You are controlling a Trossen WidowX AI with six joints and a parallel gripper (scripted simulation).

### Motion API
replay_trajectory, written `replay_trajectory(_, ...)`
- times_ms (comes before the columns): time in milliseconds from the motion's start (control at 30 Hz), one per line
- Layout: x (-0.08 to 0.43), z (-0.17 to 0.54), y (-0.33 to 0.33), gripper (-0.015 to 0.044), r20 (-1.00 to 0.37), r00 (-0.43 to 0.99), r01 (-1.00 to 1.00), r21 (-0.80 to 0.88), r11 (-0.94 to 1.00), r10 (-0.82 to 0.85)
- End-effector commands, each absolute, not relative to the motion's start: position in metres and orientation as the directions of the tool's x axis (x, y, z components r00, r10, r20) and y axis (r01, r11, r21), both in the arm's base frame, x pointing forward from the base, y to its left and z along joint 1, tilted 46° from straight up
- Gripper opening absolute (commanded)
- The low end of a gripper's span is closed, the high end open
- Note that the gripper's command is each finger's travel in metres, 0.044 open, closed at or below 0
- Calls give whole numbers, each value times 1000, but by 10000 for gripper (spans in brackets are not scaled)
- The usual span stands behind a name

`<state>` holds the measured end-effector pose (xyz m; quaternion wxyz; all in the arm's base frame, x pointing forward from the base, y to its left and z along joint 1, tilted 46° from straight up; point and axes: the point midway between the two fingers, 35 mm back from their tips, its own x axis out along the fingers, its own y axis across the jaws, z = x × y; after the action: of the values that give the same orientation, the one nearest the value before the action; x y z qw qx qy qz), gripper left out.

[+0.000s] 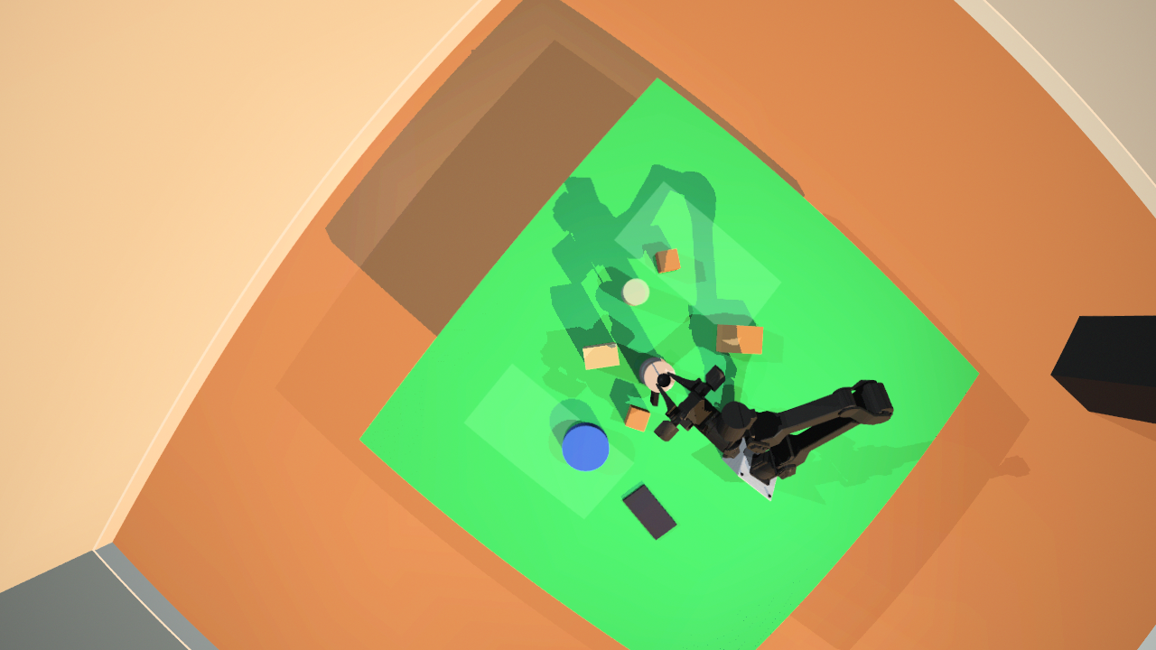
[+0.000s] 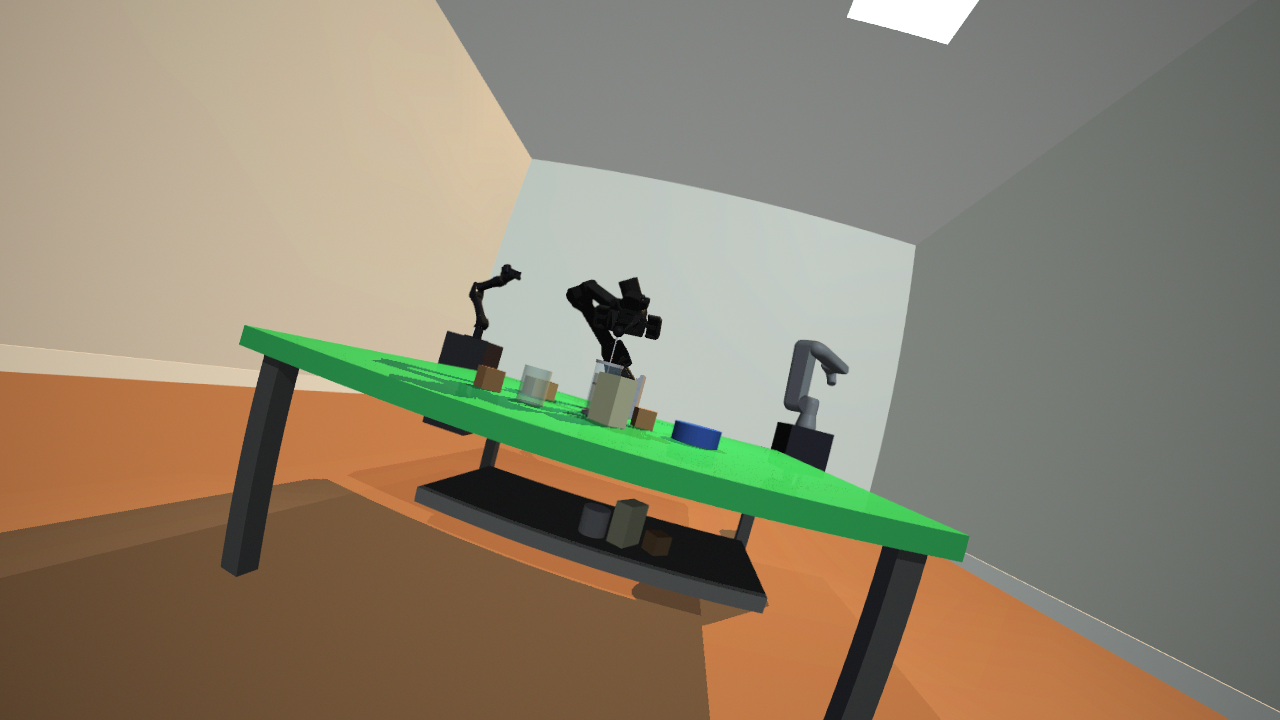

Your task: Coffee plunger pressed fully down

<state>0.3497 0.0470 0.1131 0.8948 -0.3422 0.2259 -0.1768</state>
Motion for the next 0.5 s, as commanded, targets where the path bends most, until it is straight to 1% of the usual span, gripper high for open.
replay_trajectory(0,346,94,33,124,-309,817,146,-705,694,-487)
replay_trajectory(467,347,79,15,124,-304,819,148,-708,691,-487)
